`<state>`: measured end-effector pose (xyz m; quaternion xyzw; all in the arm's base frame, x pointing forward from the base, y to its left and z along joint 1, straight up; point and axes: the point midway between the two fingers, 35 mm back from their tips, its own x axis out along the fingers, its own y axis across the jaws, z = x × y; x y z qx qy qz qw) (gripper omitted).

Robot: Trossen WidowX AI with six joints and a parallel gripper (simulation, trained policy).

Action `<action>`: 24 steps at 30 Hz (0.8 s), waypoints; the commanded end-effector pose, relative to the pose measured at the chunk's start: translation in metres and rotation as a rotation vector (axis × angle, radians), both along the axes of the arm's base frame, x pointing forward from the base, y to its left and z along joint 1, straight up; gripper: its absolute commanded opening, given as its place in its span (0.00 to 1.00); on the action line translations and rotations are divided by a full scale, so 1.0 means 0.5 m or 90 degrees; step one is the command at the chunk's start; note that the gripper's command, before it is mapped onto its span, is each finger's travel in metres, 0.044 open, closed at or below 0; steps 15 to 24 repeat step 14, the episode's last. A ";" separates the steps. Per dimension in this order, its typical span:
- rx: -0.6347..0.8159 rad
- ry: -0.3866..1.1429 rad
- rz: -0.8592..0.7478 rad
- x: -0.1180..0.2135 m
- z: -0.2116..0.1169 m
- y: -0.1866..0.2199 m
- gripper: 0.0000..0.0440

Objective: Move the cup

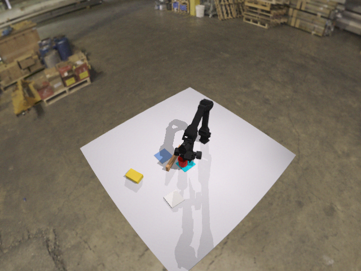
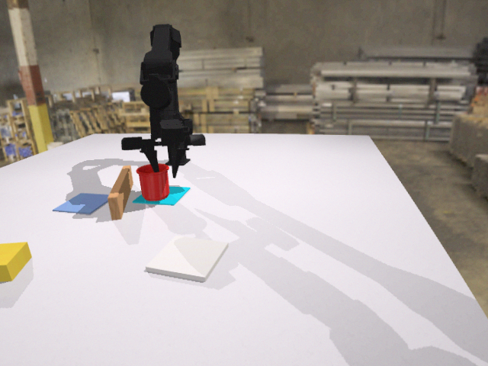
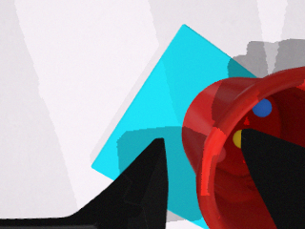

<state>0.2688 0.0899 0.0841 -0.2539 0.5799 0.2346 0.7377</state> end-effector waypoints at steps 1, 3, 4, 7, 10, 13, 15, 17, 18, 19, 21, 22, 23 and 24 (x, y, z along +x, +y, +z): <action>0.016 -0.015 0.003 -0.005 0.014 0.000 0.43; 0.022 -0.022 0.003 -0.007 0.021 0.000 0.46; 0.025 -0.025 0.003 -0.008 0.024 0.000 0.47; 0.033 -0.036 0.002 -0.011 0.036 0.000 0.52; 0.041 -0.047 0.000 -0.013 0.047 0.000 0.57; 0.048 -0.060 -0.001 -0.014 0.061 0.000 0.61; 0.050 -0.064 -0.001 -0.014 0.066 0.000 0.62; 0.050 -0.064 -0.001 -0.014 0.066 0.000 0.62; 0.050 -0.064 -0.001 -0.014 0.066 0.000 0.62; 0.050 -0.064 -0.001 -0.014 0.066 0.000 0.62; 0.050 -0.064 -0.001 -0.014 0.066 0.000 0.62; 0.050 -0.064 -0.001 -0.014 0.066 0.000 0.62; 0.050 -0.064 -0.001 -0.014 0.066 0.000 0.62; 0.050 -0.064 -0.001 -0.014 0.066 0.000 0.62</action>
